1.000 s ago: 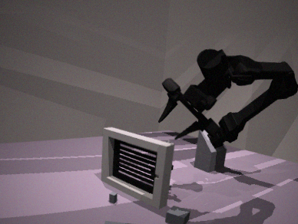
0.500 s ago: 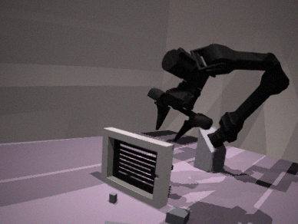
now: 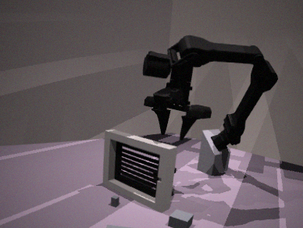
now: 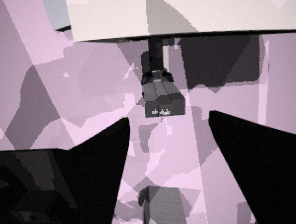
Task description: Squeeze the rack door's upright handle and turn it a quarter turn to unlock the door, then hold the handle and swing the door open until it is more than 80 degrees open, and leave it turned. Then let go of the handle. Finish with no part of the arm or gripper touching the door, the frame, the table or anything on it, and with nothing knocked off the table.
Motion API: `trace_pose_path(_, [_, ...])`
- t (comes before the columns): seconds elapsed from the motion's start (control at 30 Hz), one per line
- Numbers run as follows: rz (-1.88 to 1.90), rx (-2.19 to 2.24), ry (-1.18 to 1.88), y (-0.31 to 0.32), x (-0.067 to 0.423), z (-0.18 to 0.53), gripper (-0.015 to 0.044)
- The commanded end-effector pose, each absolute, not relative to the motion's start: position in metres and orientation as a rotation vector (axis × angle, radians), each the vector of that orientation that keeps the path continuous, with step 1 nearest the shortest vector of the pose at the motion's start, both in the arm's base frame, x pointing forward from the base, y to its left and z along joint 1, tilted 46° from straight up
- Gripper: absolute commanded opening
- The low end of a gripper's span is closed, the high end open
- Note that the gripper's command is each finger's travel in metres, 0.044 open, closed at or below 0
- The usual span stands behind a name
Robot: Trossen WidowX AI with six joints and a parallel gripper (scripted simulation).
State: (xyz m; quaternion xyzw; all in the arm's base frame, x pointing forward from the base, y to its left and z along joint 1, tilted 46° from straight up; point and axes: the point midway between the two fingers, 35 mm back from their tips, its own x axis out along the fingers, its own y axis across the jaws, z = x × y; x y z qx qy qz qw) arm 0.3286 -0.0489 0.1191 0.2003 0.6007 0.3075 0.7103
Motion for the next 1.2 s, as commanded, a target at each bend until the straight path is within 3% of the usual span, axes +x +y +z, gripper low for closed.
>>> trace_pose_path(0.0, [0.713,0.506,1.344,-0.052,0.328,0.118,0.0284])
trace_pose_path(1.17, [0.712,0.505,1.343,-0.016,0.334,0.083,0.0284])
